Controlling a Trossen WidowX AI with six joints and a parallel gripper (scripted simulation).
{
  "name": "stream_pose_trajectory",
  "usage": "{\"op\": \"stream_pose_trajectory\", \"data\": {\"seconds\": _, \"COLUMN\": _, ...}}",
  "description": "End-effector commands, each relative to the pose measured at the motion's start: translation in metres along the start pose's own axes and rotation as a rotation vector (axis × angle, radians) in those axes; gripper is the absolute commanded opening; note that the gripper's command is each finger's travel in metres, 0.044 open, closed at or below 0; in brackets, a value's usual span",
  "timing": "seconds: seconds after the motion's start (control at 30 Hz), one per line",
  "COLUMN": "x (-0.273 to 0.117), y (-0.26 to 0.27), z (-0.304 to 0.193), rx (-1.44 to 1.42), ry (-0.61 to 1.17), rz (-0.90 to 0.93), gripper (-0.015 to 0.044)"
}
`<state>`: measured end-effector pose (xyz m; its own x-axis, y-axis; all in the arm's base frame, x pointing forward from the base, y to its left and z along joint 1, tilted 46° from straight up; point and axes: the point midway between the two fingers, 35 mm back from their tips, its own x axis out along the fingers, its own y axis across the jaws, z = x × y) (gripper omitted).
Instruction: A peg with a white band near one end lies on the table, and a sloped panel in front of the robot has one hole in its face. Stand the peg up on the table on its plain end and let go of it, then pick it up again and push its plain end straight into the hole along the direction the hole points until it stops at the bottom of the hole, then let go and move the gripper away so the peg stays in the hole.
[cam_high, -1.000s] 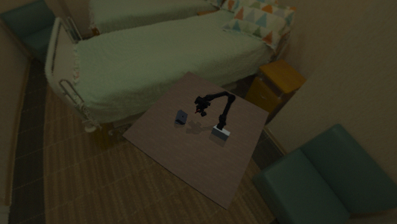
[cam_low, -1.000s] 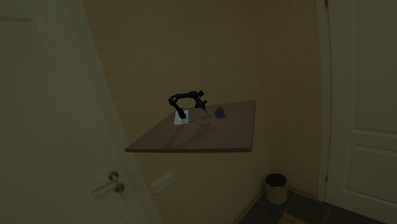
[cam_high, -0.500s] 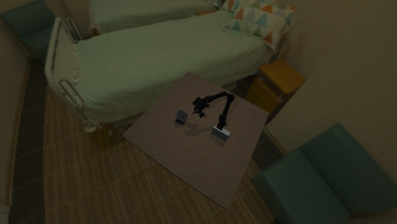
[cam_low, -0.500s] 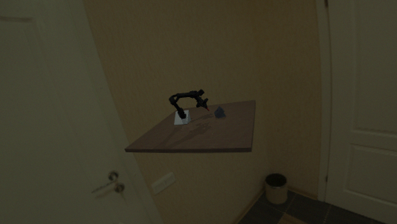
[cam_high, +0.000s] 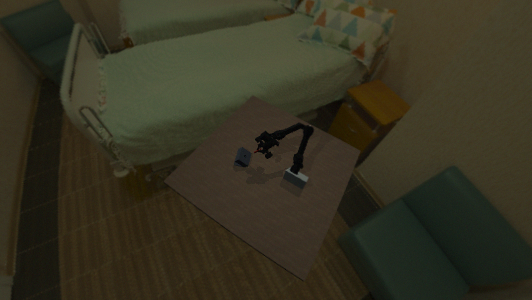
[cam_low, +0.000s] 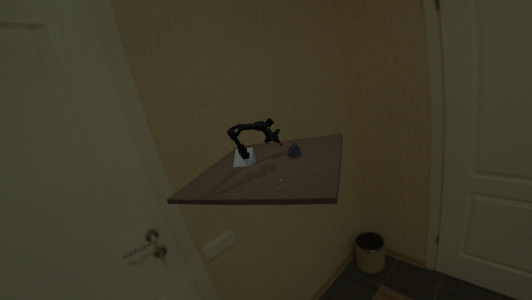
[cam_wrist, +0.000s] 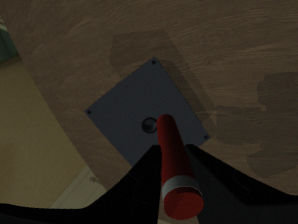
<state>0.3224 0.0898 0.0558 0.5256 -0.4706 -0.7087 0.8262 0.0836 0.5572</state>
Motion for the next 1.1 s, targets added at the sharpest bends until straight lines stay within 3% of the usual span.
{"op": "stream_pose_trajectory", "data": {"seconds": 0.0, "x": 0.000, "y": 0.000, "z": -0.010, "rx": -0.039, "ry": 0.024, "rz": 0.022, "gripper": 0.0000}}
{"op": "stream_pose_trajectory", "data": {"seconds": 1.07, "x": 0.044, "y": 0.006, "z": -0.029, "rx": -0.090, "ry": 0.054, "rz": 0.061, "gripper": 0.0000}}
